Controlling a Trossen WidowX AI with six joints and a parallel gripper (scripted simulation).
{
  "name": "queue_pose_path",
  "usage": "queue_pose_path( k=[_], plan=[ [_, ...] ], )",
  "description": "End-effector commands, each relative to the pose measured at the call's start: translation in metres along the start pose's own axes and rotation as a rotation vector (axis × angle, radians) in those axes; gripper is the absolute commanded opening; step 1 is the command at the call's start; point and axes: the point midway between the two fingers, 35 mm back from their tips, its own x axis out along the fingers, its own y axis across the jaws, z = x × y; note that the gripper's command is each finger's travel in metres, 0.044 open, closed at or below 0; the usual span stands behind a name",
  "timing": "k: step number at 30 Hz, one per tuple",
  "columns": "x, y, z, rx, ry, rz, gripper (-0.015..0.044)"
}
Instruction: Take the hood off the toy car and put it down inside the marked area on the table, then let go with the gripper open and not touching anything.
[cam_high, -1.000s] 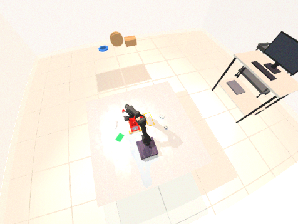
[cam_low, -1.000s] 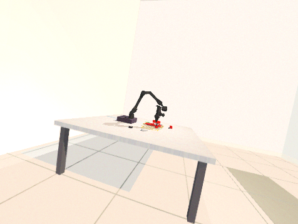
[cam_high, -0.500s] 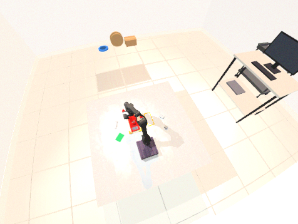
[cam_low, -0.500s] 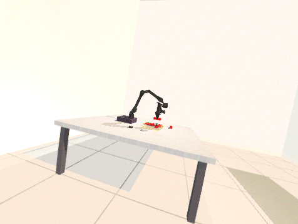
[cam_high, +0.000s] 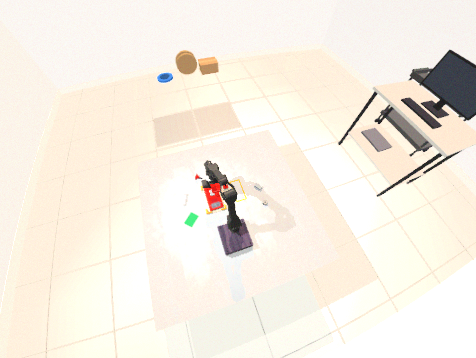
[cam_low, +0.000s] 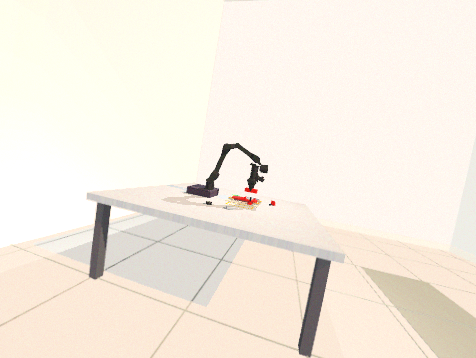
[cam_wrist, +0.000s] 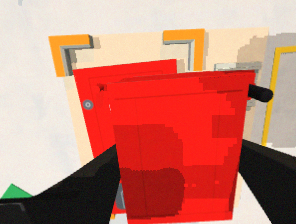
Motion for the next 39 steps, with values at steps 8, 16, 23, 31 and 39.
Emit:
queue_pose_path(
  k=[8,16,23,31,39],
  plan=[
    [-0.003,-0.037,-0.001,0.013,-0.009,0.001,0.0],
    [-0.005,-0.063,-0.003,0.016,-0.01,-0.004,0.0],
    [-0.005,-0.086,-0.006,0.007,-0.007,-0.007,0.0],
    [-0.006,-0.112,-0.012,-0.003,-0.004,-0.01,0.0],
    [-0.007,-0.137,-0.019,-0.014,0.0,-0.012,0.0]
  ],
)
